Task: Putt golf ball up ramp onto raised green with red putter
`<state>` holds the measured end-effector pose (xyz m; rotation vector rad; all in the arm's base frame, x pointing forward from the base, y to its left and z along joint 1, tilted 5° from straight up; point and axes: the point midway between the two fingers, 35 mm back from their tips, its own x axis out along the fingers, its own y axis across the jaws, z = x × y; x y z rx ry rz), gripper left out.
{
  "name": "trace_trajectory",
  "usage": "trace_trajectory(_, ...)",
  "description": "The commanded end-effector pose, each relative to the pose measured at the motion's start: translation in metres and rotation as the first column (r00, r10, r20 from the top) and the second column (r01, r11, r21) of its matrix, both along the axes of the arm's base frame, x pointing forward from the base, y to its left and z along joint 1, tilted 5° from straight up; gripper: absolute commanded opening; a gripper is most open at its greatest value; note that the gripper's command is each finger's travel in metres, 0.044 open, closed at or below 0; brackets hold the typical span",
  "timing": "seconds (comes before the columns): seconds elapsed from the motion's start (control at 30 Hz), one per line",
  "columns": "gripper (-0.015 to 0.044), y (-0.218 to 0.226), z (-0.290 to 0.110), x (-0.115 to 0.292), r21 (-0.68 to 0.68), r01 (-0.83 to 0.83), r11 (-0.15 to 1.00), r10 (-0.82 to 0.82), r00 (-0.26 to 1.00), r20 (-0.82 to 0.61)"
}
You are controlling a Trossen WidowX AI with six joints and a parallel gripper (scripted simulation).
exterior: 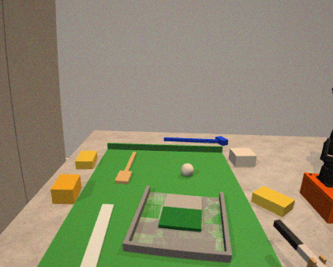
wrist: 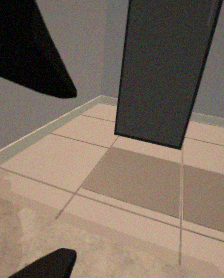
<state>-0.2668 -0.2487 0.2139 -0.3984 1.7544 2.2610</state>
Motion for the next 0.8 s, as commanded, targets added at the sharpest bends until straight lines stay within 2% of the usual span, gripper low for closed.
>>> trace_trajectory(0.0, 0.0440, -0.054, -0.015, 0.053, 0.203, -0.334, 0.920, 0.320, 0.942, 0.102)
trace_trajectory(0.17, 0.0440, -0.095, -0.031, 0.121, 0.377, -0.627, 0.682, 0.592, 0.776, 0.218)
trace_trajectory(0.37, 0.0440, -0.122, -0.050, 0.212, 0.517, -0.819, 0.249, 0.799, 0.475, 0.368)
trace_trajectory(0.57, 0.0440, -0.116, -0.073, 0.305, 0.550, -0.819, -0.161, 0.844, 0.174, 0.507)
trace_trajectory(0.77, 0.0440, -0.097, -0.088, 0.384, 0.567, -0.615, -0.549, 0.769, -0.106, 0.630)
